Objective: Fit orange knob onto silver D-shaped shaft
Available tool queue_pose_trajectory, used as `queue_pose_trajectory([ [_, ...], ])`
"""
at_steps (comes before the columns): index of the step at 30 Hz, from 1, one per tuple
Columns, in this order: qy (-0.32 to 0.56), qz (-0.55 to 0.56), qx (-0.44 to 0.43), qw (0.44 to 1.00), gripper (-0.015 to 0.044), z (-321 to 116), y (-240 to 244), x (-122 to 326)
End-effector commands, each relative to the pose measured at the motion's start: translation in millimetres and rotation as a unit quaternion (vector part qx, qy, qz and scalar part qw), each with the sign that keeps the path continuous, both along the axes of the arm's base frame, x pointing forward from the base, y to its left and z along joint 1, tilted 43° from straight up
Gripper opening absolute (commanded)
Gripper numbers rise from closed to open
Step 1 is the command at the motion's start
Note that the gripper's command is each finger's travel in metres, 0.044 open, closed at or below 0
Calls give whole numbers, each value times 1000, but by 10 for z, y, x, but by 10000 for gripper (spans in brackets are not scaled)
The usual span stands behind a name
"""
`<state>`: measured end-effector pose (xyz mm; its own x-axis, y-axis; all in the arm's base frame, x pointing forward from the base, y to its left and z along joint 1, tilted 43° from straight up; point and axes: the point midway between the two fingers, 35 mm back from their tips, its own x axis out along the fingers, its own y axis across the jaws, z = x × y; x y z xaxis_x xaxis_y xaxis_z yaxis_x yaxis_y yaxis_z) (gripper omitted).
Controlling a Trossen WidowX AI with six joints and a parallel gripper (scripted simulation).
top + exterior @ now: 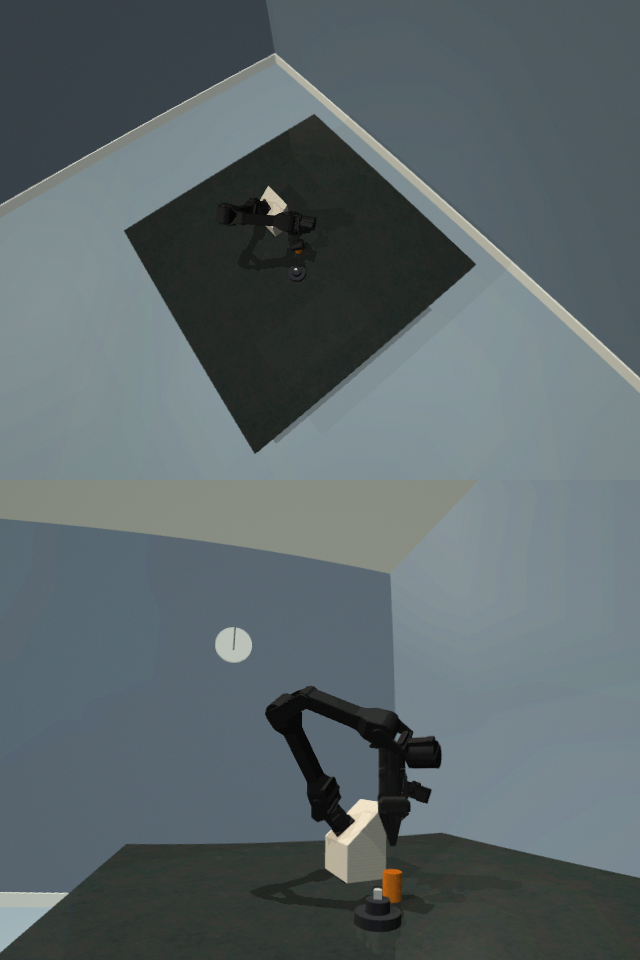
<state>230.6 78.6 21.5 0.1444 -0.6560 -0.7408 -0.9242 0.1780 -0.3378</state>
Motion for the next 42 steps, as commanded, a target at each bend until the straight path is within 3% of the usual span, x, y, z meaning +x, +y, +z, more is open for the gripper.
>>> queue_pose_trajectory([
  [1,54,64,-12,996,440,-6,14,16],
  [42,53,65,-12,996,440,-609,-524,167],
])
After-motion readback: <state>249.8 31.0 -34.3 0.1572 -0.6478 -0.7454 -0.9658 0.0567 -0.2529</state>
